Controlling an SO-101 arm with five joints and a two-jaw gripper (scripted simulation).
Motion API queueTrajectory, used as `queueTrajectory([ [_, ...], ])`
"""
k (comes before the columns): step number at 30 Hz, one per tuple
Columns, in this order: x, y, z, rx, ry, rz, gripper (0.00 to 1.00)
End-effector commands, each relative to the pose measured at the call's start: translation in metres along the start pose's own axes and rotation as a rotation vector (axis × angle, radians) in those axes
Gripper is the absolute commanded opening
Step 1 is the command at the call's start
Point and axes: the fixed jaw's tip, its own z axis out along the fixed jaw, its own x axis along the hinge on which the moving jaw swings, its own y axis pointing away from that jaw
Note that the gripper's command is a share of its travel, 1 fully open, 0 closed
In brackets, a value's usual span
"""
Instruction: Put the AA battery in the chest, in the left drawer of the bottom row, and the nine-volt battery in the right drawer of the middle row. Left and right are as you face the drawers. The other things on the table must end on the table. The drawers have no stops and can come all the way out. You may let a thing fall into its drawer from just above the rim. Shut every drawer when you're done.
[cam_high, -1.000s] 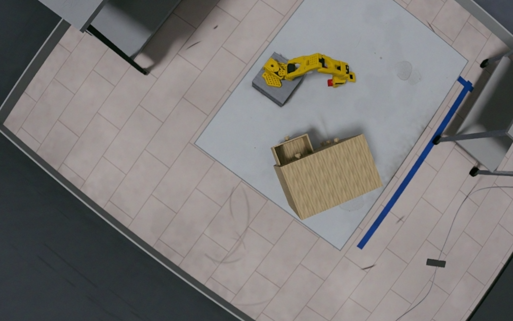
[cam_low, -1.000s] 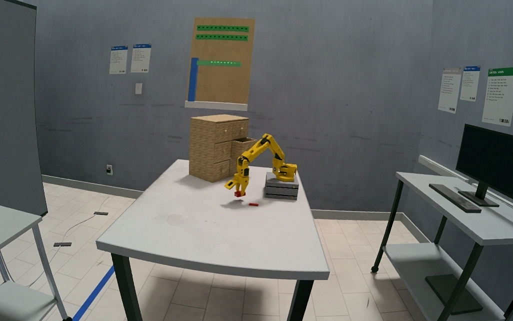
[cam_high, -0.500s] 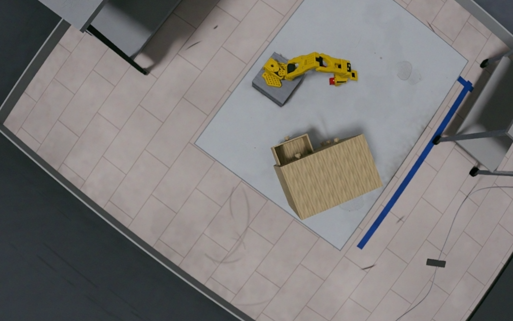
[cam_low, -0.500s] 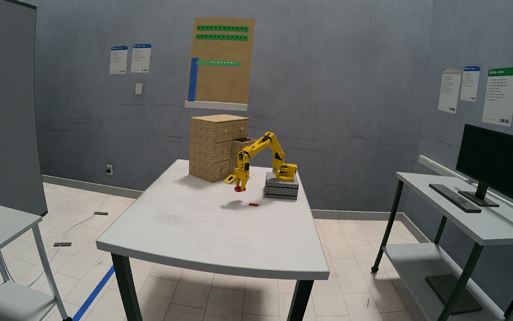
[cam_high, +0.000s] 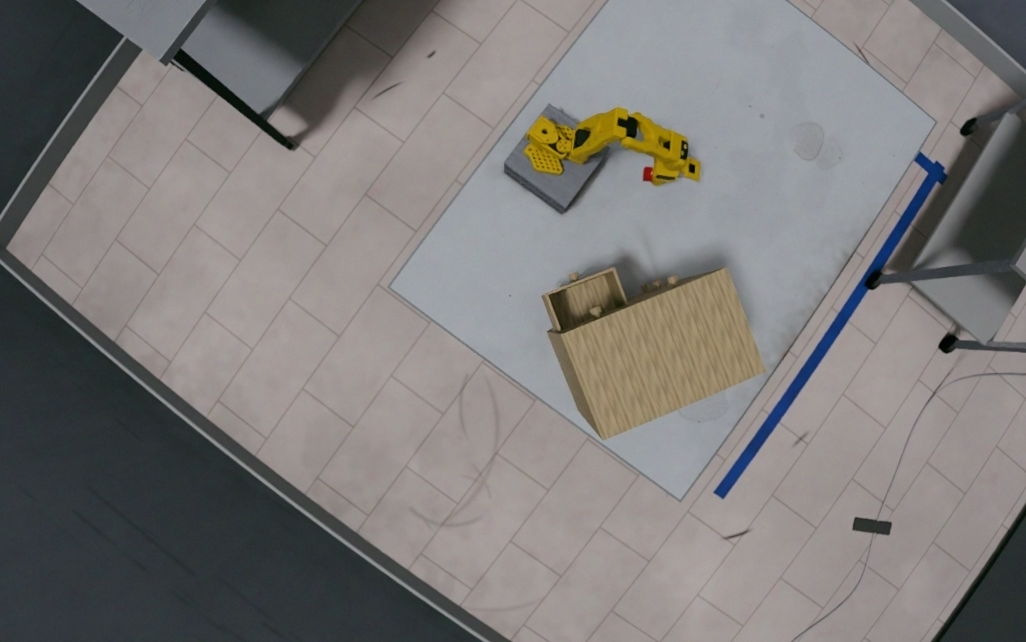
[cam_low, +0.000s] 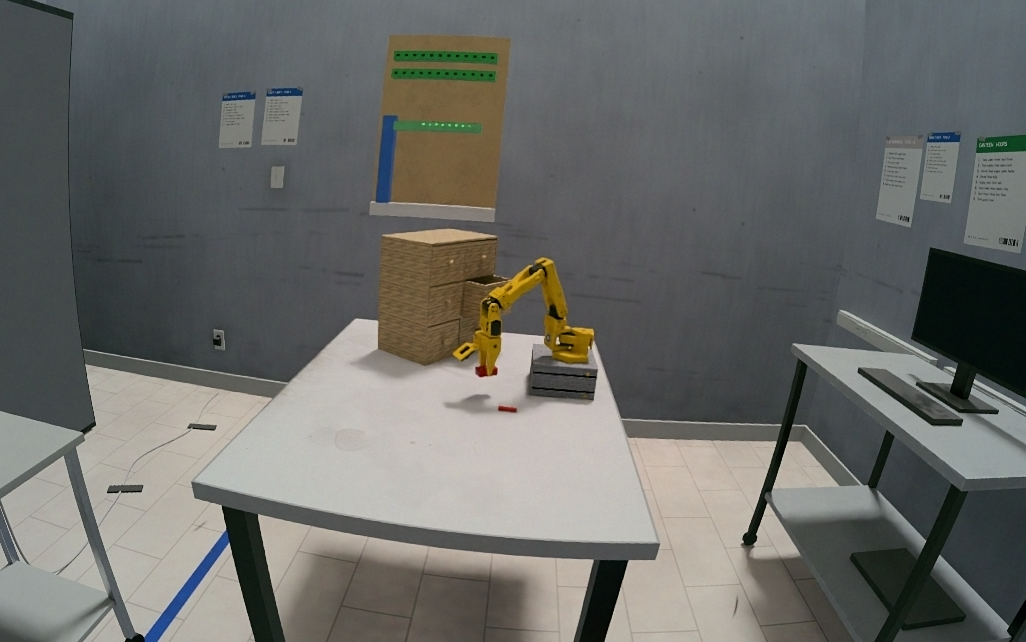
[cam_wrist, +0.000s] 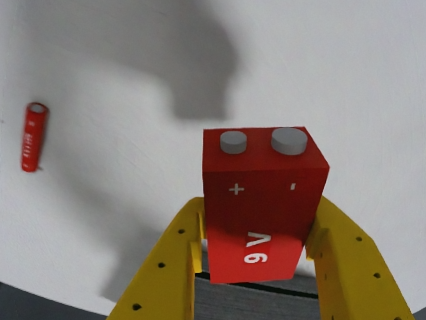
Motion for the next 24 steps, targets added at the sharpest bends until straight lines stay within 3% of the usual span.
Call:
queueTrajectory([
  [1,0.012,-0.012,-0.003,-0.002,-0.037,0.09,0.0],
  [9,0.034,-0.025,-0.001,-0.005,-0.037,0.208,0.0],
  [21,0.034,-0.025,-0.001,-0.005,-0.037,0.208,0.0],
  [24,0.041,-0.038,-0.001,-0.006,-0.037,0.288,0.0],
])
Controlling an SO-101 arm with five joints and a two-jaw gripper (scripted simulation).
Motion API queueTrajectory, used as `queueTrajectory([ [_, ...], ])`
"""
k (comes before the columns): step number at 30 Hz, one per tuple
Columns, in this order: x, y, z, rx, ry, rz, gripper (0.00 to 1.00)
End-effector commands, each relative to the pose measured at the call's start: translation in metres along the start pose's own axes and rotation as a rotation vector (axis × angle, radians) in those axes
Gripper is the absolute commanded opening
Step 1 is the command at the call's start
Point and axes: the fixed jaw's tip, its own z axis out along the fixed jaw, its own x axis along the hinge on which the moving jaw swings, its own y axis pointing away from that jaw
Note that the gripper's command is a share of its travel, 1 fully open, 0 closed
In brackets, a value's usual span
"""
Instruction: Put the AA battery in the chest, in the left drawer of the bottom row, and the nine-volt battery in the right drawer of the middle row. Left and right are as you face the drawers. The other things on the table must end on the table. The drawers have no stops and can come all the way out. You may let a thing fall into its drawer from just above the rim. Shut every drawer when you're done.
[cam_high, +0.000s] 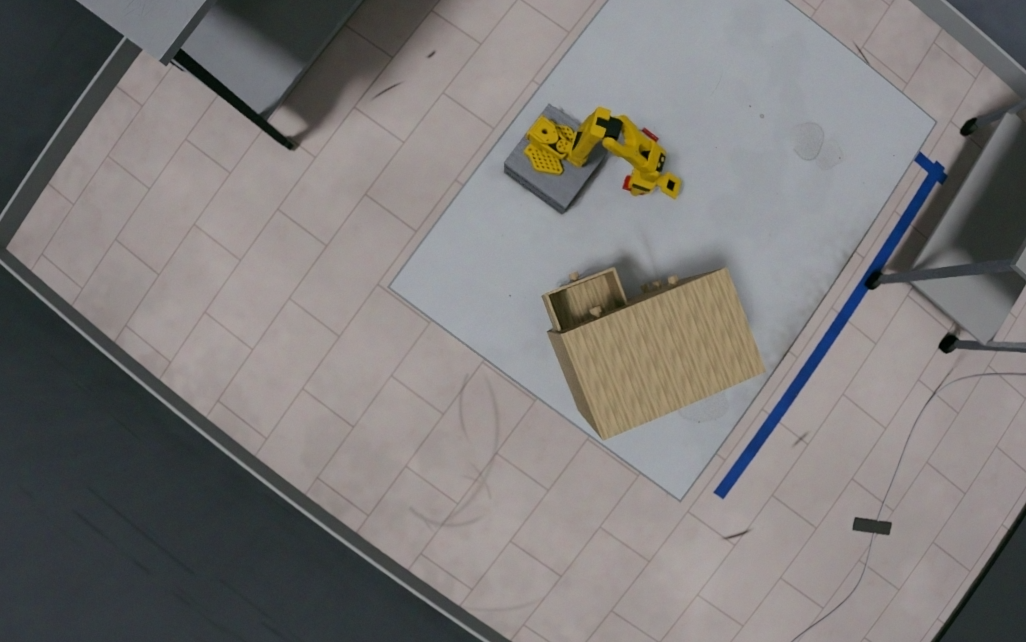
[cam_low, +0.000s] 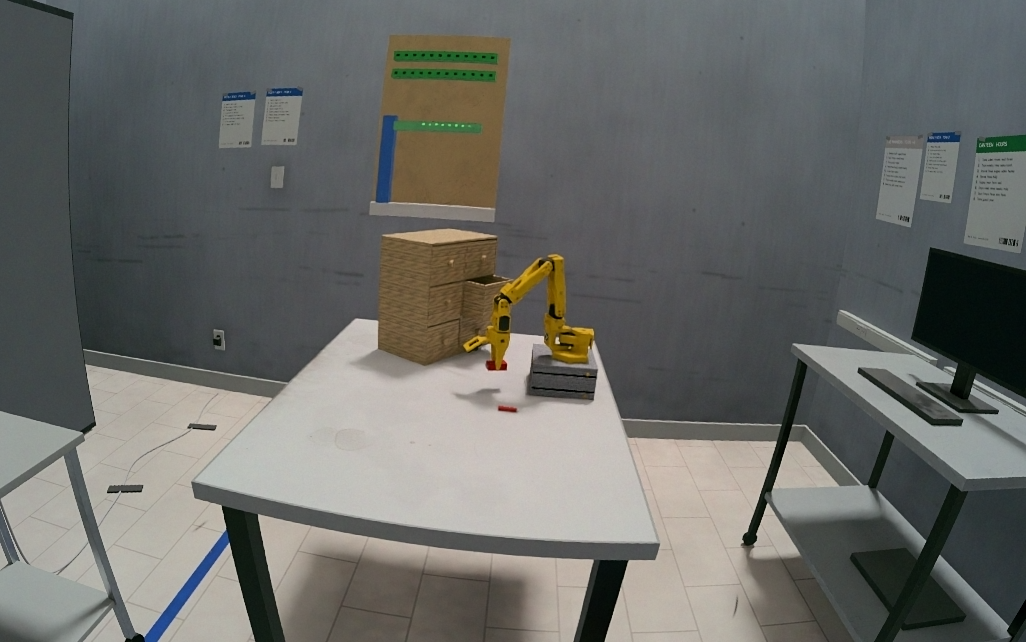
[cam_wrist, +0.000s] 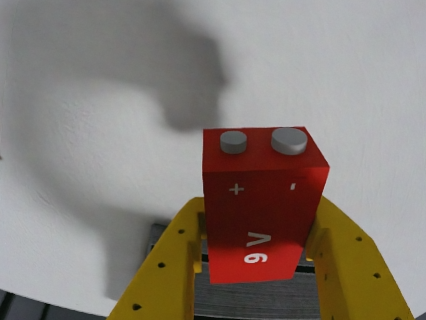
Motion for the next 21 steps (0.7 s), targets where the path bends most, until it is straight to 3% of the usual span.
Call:
queueTrajectory([
  [1,0.004,-0.015,-0.002,-0.002,-0.015,0.104,0.0],
  [12,0.029,-0.055,-0.002,-0.005,-0.015,0.397,0.0],
  [21,0.044,-0.069,-0.001,-0.006,-0.014,0.53,0.0],
])
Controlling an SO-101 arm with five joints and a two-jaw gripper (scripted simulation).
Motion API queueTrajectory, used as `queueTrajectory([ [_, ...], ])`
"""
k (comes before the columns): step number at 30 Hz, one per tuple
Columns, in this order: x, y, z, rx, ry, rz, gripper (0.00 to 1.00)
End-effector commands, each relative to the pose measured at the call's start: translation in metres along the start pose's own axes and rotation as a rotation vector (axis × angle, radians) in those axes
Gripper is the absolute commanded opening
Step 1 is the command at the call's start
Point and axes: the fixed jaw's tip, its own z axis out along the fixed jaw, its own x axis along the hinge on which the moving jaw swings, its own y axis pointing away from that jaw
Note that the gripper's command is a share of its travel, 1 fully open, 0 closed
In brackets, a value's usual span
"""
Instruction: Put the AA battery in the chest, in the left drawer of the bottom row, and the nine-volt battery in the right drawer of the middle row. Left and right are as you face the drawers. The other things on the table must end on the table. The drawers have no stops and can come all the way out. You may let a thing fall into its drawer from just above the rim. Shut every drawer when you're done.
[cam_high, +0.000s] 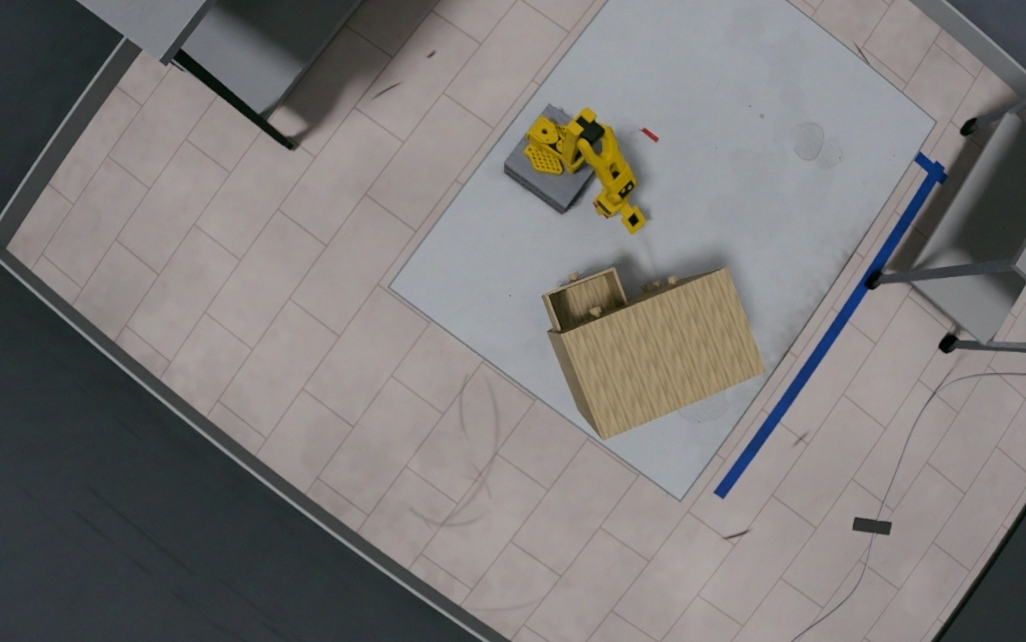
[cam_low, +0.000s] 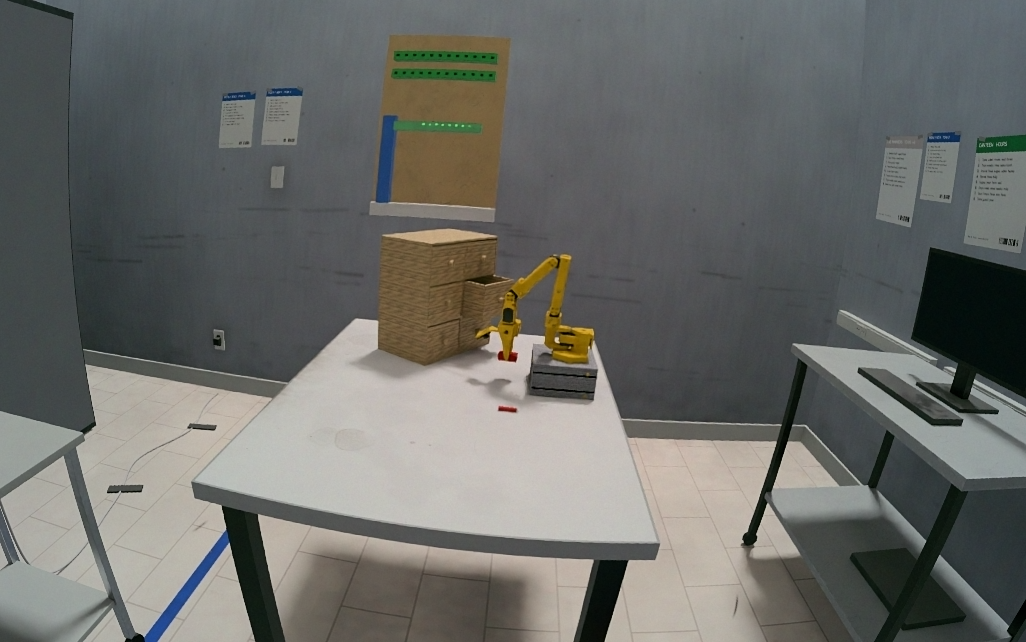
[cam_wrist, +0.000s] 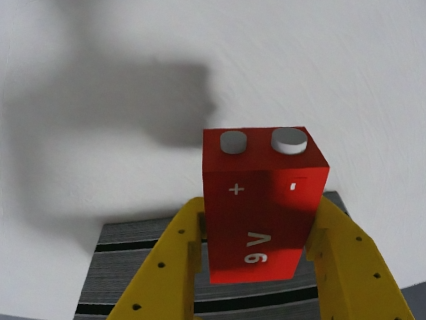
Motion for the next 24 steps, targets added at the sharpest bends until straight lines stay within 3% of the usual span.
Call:
queueTrajectory([
  [1,0.0,-0.005,-0.002,-0.003,-0.018,0.043,0.0],
  [10,0.0,-0.005,-0.002,-0.003,-0.018,0.043,0.0],
  [24,-0.003,-0.059,-0.002,-0.007,-0.017,0.406,0.0],
])
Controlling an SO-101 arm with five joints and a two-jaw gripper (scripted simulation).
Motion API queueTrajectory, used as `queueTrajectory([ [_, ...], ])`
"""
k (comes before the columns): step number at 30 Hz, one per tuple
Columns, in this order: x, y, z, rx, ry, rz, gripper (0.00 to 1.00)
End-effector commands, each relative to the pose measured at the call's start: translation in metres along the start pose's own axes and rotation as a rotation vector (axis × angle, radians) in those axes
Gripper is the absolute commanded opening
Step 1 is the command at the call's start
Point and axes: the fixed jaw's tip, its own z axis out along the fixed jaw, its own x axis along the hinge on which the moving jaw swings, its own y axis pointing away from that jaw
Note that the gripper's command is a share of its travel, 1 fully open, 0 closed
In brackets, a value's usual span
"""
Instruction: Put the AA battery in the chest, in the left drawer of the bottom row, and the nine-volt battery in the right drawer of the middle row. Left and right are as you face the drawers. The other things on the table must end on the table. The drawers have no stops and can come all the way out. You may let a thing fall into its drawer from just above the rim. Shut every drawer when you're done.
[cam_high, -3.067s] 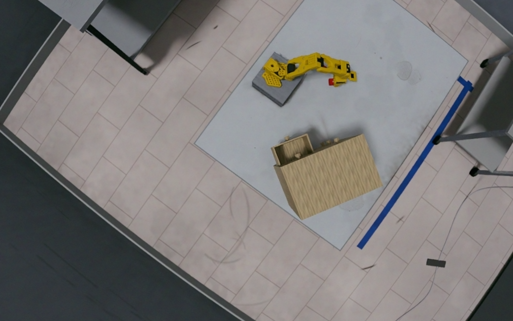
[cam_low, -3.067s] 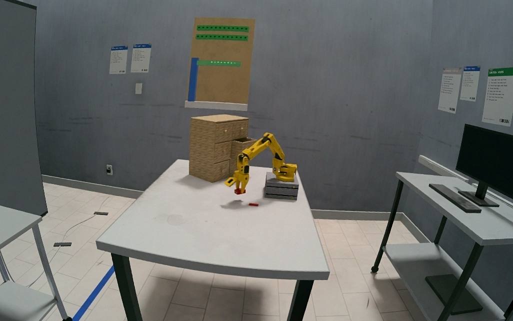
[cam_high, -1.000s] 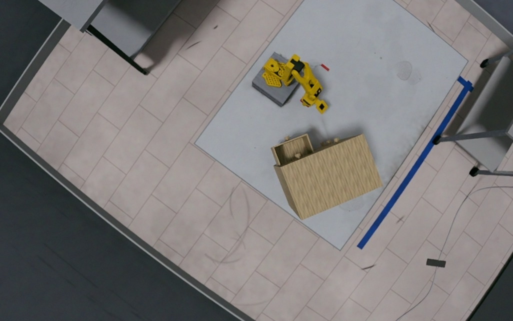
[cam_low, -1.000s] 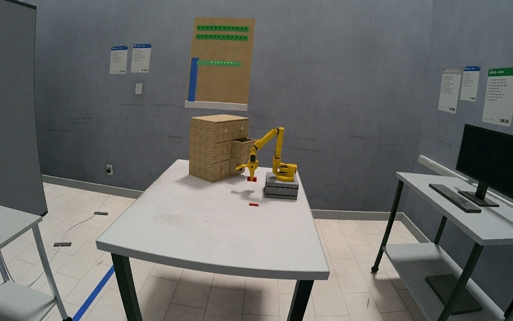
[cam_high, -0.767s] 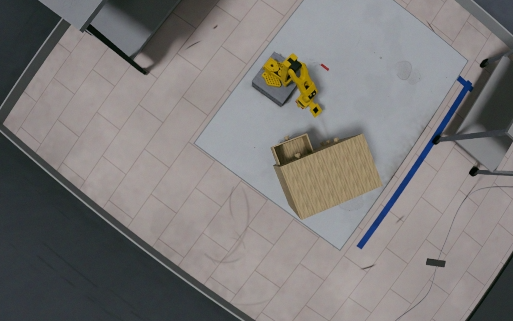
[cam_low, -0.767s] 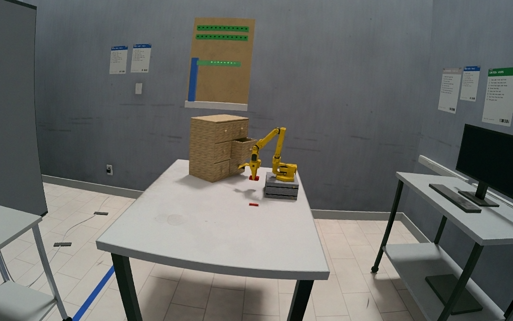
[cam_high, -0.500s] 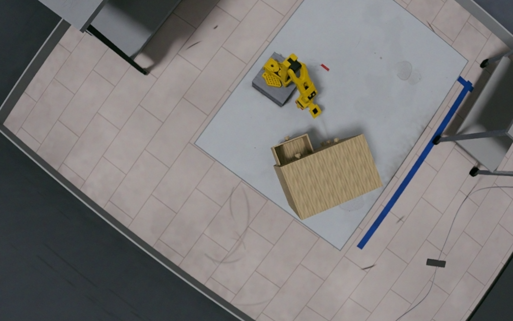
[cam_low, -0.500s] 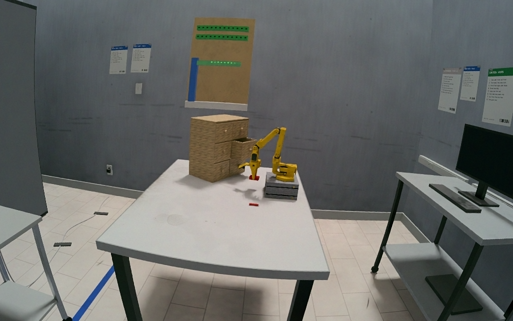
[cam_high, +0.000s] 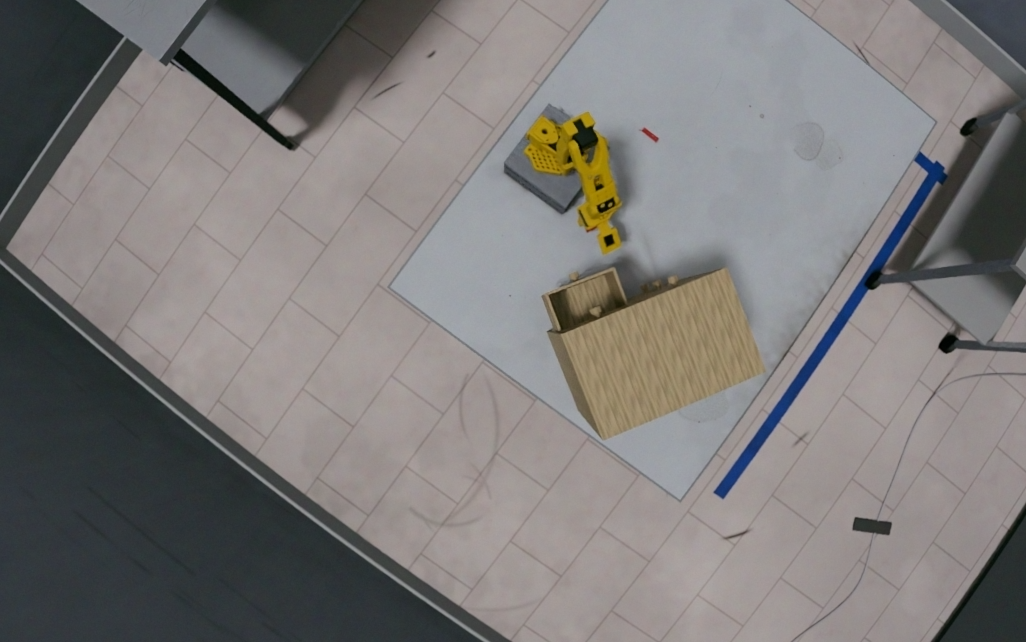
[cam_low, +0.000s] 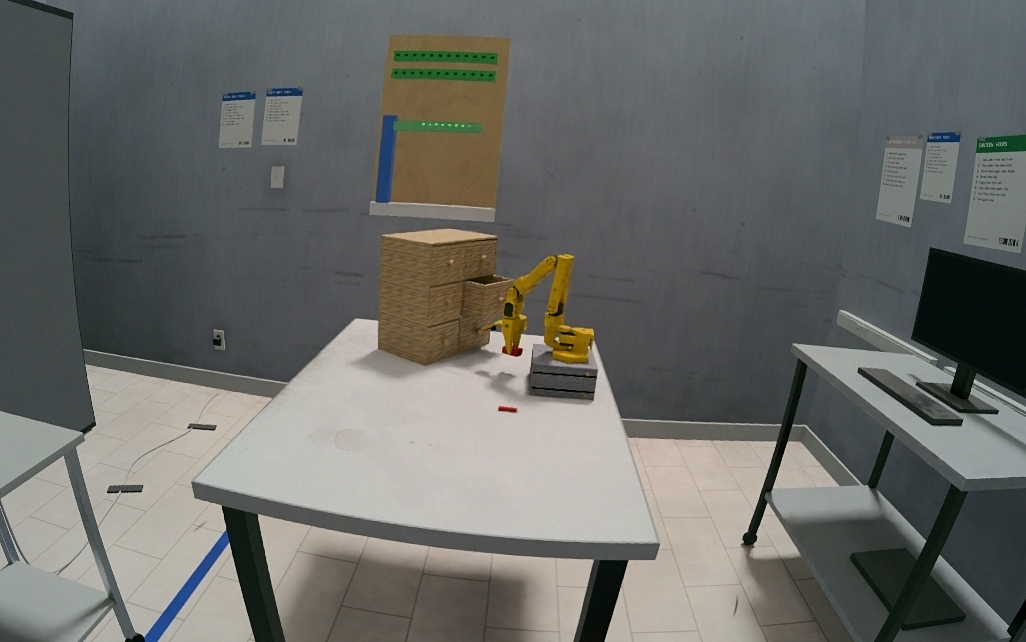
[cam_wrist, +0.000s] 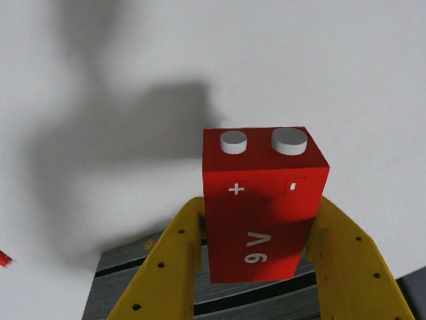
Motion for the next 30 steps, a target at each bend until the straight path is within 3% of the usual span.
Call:
queueTrajectory([
  [1,-0.006,-0.016,0.0,-0.001,-0.001,0.107,0.0],
  [3,-0.006,-0.016,0.0,-0.001,-0.001,0.107,0.0],
  [11,-0.007,-0.048,0.0,-0.002,-0.001,0.315,0.0],
  [20,-0.007,-0.048,0.0,-0.002,-0.001,0.318,0.0],
  [30,-0.01,-0.049,-0.03,0.018,-0.162,0.317,0.0],
])
